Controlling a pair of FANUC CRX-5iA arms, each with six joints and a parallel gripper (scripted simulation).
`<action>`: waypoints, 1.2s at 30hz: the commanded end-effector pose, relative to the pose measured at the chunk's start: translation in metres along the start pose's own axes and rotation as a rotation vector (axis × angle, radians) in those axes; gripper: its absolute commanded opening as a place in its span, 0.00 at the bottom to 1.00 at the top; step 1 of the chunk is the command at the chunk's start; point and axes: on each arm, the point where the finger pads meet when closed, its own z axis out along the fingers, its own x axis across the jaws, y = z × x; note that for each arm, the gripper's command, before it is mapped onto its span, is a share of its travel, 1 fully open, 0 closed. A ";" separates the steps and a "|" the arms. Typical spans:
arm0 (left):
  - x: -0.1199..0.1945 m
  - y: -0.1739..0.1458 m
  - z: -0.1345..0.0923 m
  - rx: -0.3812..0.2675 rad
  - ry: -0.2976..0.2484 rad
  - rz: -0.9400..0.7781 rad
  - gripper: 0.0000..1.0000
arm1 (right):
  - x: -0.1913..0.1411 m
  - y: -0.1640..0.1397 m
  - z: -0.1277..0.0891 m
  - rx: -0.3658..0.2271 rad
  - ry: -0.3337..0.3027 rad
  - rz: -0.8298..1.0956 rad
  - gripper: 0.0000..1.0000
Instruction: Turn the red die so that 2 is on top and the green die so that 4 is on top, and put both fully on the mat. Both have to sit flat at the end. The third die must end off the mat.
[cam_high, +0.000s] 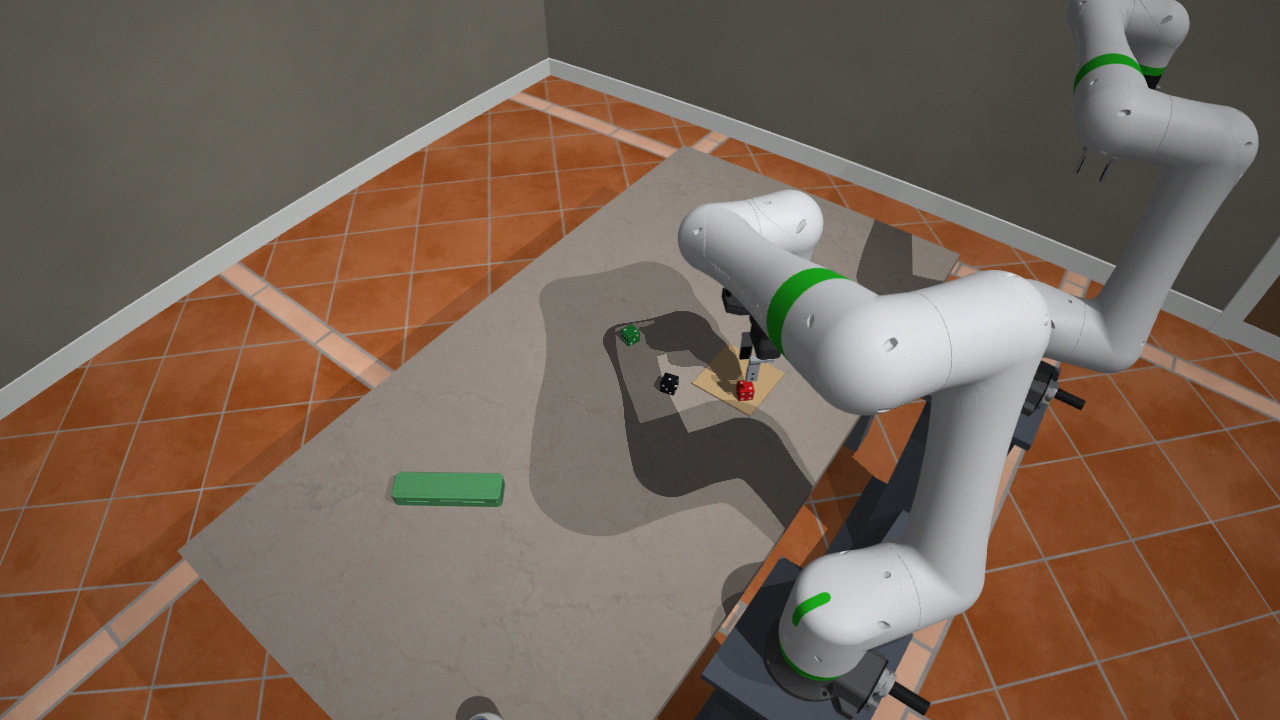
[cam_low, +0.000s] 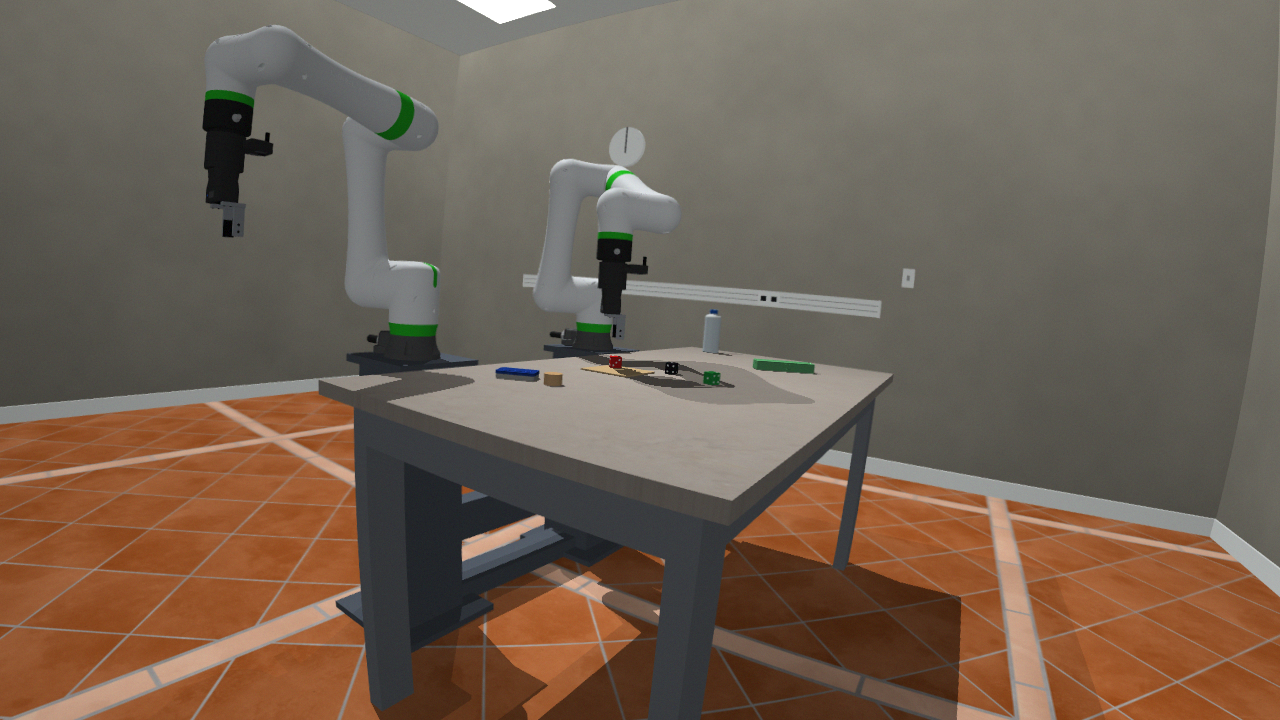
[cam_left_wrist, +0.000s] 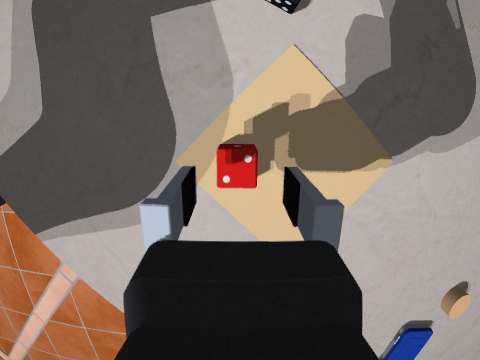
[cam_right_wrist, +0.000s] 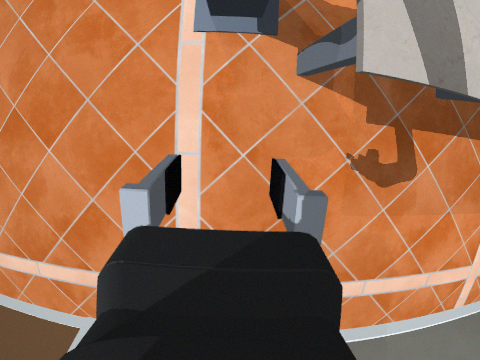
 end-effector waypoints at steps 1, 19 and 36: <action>0.000 0.001 0.000 -0.013 -0.001 0.004 1.00 | 0.000 0.000 -0.001 -0.002 0.000 0.000 1.00; 0.004 -0.002 -0.001 -0.013 0.000 0.022 1.00 | 0.000 0.000 -0.001 -0.002 0.000 0.000 1.00; 0.102 -0.090 -0.011 -0.013 0.003 0.497 1.00 | 0.000 0.000 -0.001 -0.002 0.000 0.000 1.00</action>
